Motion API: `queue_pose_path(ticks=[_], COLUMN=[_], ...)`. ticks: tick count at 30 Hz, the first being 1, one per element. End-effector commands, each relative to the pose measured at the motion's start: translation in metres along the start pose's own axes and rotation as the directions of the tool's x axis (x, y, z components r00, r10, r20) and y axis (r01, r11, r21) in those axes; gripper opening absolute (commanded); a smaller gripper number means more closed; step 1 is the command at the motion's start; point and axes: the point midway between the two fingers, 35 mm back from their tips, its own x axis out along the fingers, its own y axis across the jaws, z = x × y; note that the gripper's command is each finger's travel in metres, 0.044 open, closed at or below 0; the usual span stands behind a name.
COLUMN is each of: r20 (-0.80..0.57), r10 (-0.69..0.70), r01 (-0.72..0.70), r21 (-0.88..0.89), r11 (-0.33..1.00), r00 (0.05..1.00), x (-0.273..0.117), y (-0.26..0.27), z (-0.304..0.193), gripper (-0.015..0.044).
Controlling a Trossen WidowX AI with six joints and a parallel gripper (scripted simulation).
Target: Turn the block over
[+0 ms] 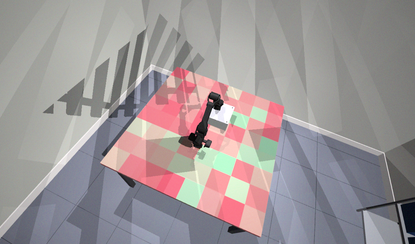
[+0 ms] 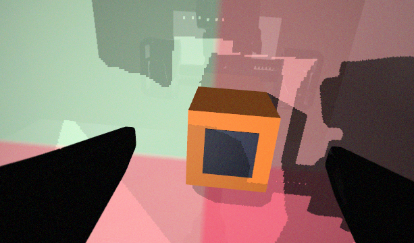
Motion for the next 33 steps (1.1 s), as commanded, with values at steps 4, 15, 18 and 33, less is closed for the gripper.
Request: queue_pose_path(ticks=[4, 15, 18, 33], r20=[-0.013, -0.013, -0.013, -0.013], r10=[0.003, 0.003, 0.003, 0.003], r01=[-0.003, -0.003, -0.003, -0.003], r21=[-0.004, -0.004, -0.004, -0.004], r11=[1.0, 1.0, 1.0, 1.0], r00=[1.0, 1.0, 1.0, 1.0], x=[0.0157, 0.0168, 0.0168, 0.0168], y=[0.0007, 0.0007, 0.0007, 0.0007], z=[-0.0039, -0.0039, -0.0039, -0.0039], gripper=[0.044, 0.023, 0.0171, 0.0071])
